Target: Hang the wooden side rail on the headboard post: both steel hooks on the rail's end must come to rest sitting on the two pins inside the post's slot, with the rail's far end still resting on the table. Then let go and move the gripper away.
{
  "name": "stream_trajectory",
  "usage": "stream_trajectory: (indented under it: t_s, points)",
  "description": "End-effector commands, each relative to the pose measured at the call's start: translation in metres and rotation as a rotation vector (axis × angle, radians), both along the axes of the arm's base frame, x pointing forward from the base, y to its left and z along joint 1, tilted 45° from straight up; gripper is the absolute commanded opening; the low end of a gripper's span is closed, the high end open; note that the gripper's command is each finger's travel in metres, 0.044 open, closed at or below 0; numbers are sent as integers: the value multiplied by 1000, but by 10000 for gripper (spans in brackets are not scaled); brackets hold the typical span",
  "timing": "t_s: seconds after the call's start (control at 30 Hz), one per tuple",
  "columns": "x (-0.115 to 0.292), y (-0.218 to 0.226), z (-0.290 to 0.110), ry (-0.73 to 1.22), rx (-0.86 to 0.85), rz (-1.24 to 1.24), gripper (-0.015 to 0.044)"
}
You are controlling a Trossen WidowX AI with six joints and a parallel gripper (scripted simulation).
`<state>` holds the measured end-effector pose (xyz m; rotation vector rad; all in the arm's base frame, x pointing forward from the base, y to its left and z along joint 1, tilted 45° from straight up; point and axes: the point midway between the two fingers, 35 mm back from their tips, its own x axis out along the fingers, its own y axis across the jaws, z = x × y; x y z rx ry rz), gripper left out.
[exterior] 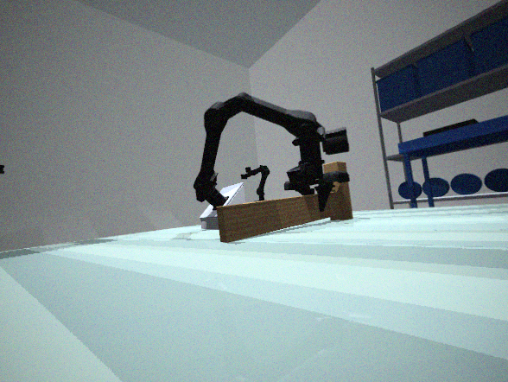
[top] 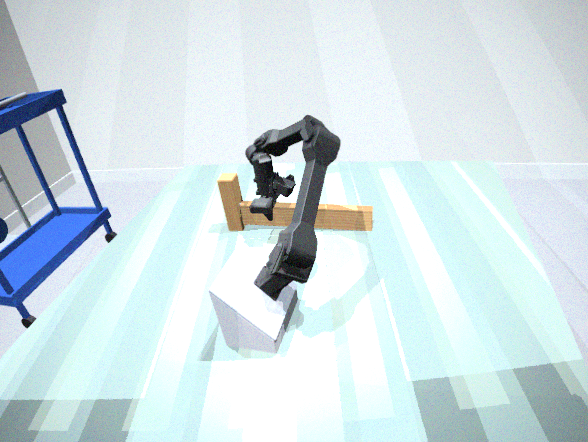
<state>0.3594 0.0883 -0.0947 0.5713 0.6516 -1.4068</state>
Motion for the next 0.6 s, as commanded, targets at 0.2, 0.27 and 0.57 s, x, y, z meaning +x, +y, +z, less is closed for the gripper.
stream_trajectory:
  t_s: [0.2,0.27,0.57]
  points:
    - [0,0,-2,2,5,2,0]
    - [0,0,-2,2,5,2,0]
    - [0,-1,-3,2,5,2,0]
